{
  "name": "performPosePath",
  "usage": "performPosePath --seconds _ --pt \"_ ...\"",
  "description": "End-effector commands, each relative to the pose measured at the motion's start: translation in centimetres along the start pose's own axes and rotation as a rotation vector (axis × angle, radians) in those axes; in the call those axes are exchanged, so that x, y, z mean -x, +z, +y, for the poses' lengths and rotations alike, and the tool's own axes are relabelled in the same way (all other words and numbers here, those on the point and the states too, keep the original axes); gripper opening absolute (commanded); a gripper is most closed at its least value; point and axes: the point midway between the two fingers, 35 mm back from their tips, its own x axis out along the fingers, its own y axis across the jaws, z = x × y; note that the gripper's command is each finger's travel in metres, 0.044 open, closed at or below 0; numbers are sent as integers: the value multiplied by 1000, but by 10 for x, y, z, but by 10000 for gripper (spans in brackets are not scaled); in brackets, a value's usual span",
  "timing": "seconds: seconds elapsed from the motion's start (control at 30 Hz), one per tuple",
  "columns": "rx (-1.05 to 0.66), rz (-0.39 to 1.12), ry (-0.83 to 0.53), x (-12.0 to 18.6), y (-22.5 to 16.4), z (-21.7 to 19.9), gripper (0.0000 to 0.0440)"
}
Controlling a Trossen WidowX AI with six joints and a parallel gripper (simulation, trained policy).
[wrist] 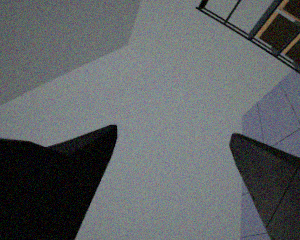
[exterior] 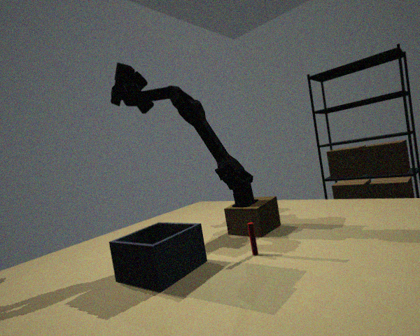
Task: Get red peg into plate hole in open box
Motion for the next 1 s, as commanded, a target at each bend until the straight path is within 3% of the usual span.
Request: performPosePath --seconds 0.0,0.07,0.37,0.97 --pt "12 15 14 2 -4 1 418" --pt "40 54 46 8 -16 3 440" --pt "188 293 186 72 -70 7 440" --pt "462 797 447 247 -124 -16 440"
